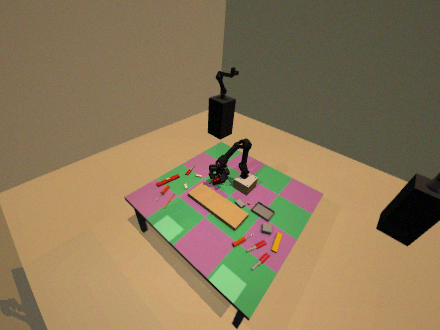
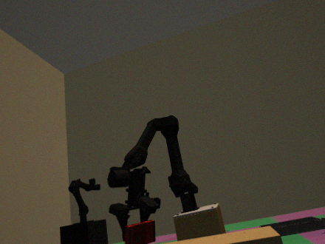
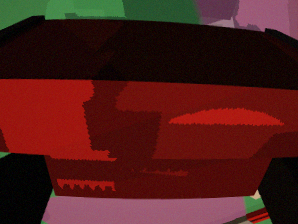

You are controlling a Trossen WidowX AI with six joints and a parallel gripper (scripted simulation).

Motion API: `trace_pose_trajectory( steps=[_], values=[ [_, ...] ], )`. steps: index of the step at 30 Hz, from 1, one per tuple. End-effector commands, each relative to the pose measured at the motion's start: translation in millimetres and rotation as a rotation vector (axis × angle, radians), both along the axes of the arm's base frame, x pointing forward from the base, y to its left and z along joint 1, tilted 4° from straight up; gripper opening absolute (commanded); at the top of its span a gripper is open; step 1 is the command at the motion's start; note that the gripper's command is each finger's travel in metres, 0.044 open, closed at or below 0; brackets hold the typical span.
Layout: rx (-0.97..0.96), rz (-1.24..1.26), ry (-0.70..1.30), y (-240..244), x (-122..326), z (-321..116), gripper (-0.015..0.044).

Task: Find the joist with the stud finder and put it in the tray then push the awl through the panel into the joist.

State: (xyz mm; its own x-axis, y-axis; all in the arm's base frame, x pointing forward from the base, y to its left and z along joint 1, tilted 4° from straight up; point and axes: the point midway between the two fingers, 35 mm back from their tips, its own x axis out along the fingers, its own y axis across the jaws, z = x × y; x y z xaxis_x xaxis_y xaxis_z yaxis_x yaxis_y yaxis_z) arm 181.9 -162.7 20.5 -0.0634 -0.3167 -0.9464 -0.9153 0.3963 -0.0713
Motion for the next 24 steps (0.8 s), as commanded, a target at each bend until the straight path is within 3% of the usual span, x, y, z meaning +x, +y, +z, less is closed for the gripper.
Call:
trace_pose_trajectory(
  steps=[1,24],
  values=[
    [-0.031,-0.005,0.010,0.4,0.2,-0.3,0.0000],
    [-0.156,-0.020,0.066,3.7,1.4,-2.3,0.0000]
  ],
)
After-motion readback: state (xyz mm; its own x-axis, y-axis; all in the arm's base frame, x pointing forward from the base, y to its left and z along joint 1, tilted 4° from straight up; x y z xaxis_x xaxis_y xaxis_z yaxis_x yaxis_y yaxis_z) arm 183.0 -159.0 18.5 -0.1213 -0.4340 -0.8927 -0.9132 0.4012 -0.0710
